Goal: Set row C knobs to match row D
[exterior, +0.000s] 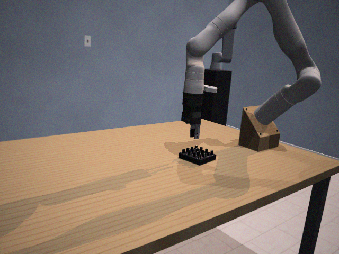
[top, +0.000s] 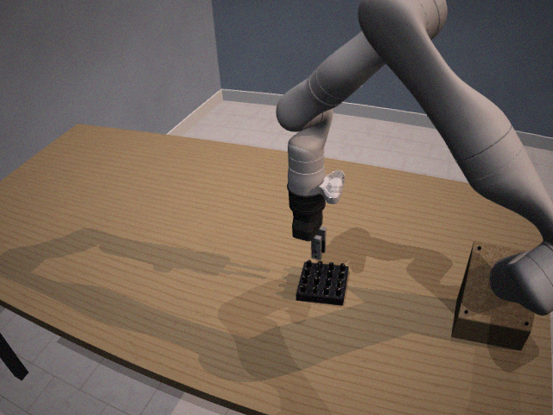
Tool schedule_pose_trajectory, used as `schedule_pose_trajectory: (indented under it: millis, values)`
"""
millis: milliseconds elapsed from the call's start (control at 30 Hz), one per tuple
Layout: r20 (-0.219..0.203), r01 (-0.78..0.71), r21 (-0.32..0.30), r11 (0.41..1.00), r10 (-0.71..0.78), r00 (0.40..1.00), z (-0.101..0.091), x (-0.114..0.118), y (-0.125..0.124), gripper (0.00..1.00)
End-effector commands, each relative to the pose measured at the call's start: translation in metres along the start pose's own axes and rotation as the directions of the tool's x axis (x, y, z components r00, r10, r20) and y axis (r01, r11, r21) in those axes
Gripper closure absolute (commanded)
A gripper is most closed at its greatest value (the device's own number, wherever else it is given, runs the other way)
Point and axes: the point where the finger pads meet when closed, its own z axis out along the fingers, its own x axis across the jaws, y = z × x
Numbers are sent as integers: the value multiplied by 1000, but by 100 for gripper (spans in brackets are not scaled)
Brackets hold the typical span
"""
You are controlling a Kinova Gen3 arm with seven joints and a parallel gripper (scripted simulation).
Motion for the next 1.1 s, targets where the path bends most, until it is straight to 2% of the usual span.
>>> schedule_pose_trajectory:
  millis: [0,533,1067]
  values:
    - [1,0,-2,1000,0,1000,-1,0,1,54]
    - [1,0,-2,1000,0,1000,1,0,1,54]
    - [1,0,-2,1000,0,1000,13,0,1,54]
